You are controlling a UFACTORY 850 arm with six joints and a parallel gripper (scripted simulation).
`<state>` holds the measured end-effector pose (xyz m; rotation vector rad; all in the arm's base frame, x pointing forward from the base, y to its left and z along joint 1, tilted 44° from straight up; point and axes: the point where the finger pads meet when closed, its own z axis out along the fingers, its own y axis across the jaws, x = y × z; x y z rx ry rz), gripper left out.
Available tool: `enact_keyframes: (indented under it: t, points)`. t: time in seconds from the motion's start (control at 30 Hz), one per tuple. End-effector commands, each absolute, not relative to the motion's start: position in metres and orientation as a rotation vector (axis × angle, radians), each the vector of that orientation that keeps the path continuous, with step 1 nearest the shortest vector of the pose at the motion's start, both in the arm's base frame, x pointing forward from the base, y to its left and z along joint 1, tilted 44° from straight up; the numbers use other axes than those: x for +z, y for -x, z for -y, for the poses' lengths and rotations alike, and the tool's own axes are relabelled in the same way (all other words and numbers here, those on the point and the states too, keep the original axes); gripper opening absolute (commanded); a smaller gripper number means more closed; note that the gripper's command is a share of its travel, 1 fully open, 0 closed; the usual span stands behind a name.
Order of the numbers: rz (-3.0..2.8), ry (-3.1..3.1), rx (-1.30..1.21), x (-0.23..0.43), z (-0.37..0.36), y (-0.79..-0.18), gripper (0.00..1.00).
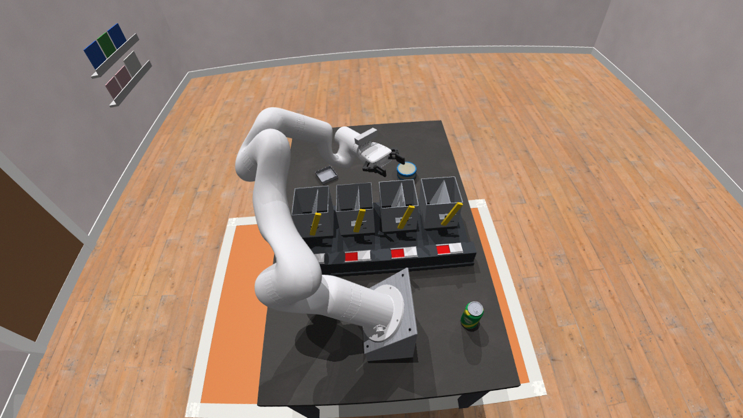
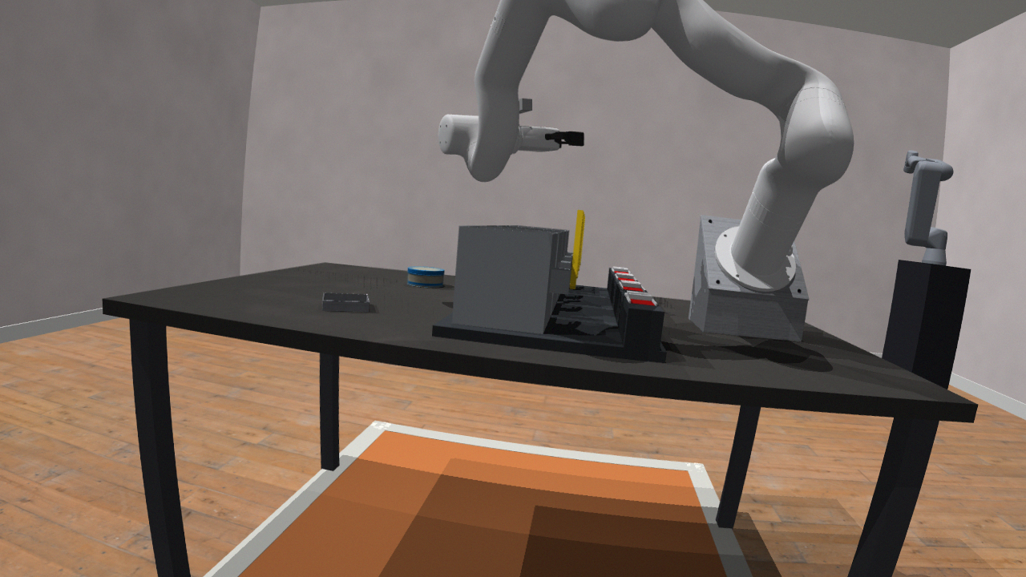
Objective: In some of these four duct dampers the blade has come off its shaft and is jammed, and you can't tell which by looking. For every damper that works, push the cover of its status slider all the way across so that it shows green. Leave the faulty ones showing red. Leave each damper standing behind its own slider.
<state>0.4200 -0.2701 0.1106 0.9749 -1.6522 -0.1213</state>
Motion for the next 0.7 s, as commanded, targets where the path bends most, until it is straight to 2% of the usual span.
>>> enact_keyframes:
  t: [0.0,0.67]
  points:
    - [1.654,-0.974,-0.121,0.1112,0.2706,-0.4204,1.0]
    - [1.68,-0.963,-0.154,0.1051,0.2705,-0.4173,1.0]
